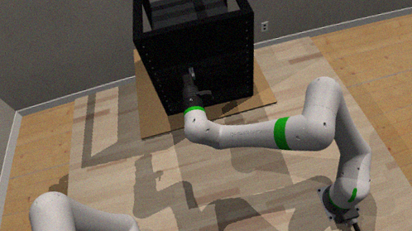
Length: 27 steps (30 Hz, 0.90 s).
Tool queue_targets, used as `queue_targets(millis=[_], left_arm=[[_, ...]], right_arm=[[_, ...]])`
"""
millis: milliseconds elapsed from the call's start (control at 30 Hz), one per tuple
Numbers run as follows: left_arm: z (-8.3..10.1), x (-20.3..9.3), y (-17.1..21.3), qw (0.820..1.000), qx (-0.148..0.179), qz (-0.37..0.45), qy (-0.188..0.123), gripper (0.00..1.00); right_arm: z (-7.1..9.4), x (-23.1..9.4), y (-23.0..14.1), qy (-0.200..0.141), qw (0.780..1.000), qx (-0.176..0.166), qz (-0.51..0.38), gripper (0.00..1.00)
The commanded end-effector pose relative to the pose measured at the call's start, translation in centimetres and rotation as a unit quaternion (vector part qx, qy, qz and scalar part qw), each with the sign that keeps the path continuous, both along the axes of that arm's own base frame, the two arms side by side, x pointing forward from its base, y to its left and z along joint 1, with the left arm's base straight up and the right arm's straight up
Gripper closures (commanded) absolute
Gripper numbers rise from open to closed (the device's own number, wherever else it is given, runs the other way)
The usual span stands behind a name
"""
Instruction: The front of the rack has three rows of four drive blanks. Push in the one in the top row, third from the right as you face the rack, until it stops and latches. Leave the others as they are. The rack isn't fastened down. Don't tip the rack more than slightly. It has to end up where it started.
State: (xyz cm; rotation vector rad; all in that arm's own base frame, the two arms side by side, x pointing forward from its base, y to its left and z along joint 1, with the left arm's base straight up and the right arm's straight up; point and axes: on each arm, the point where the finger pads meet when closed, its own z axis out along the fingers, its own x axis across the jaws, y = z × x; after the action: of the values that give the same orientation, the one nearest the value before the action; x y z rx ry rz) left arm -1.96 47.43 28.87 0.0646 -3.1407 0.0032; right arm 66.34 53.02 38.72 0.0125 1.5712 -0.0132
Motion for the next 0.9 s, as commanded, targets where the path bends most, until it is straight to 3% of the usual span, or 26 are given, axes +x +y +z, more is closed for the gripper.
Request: queue_targets(millis=[0,867], left_arm=[[0.09,0.01,0.03,1.0,0.001,0.0,0.0,0.0],[0.09,0.01,0.03,1.0,0.001,0.0,0.0,0.0]], right_arm=[[0.18,0.0,-0.01,-0.001,1.0,0.001,0.0,1.0],[0.19,0.37,-0.02,-0.001,1.0,0.001,0.0,1.0]])
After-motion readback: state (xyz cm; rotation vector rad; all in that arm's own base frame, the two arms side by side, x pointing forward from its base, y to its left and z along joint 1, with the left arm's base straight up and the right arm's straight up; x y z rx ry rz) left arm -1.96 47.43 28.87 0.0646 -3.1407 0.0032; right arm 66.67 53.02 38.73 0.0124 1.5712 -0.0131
